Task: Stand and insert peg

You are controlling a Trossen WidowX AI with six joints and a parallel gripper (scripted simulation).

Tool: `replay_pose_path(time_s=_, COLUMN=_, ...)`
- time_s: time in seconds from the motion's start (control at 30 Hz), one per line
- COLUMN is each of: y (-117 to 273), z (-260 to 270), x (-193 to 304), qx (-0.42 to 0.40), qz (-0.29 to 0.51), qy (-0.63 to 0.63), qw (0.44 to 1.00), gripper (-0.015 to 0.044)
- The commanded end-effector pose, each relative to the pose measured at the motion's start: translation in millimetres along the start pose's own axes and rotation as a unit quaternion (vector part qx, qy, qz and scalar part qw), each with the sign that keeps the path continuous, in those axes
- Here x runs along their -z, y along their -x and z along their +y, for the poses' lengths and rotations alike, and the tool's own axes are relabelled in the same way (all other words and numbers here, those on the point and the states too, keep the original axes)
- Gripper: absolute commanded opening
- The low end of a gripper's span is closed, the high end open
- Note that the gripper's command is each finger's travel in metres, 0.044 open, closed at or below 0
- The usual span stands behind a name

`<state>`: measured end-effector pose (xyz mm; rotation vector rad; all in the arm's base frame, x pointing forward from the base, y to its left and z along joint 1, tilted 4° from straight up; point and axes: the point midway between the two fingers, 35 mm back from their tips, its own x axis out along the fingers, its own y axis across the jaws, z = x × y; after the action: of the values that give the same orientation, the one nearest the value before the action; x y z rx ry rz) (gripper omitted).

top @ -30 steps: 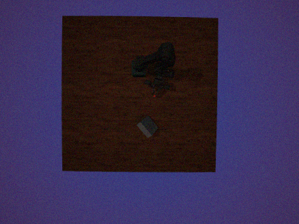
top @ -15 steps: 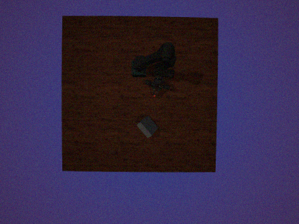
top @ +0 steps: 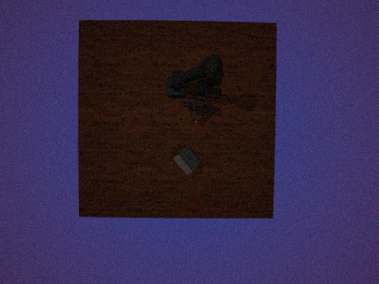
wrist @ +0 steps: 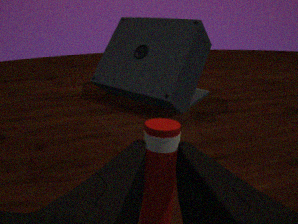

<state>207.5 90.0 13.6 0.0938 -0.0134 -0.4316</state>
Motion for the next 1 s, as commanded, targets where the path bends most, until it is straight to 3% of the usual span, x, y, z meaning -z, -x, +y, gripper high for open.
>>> replay_pose_path(time_s=0.0, y=0.0, z=0.0, x=0.0, qx=0.0, qz=0.0, qy=0.0, qw=1.0, gripper=0.0082)
replay_pose_path(time_s=0.07, y=0.0, z=0.0, x=0.0, qx=0.0, qz=0.0, qy=0.0, qw=1.0, gripper=0.013)
replay_pose_path(time_s=0.97, y=0.0, z=0.0, x=0.0, qx=0.0, qz=0.0, qy=0.0, qw=1.0, gripper=0.013)
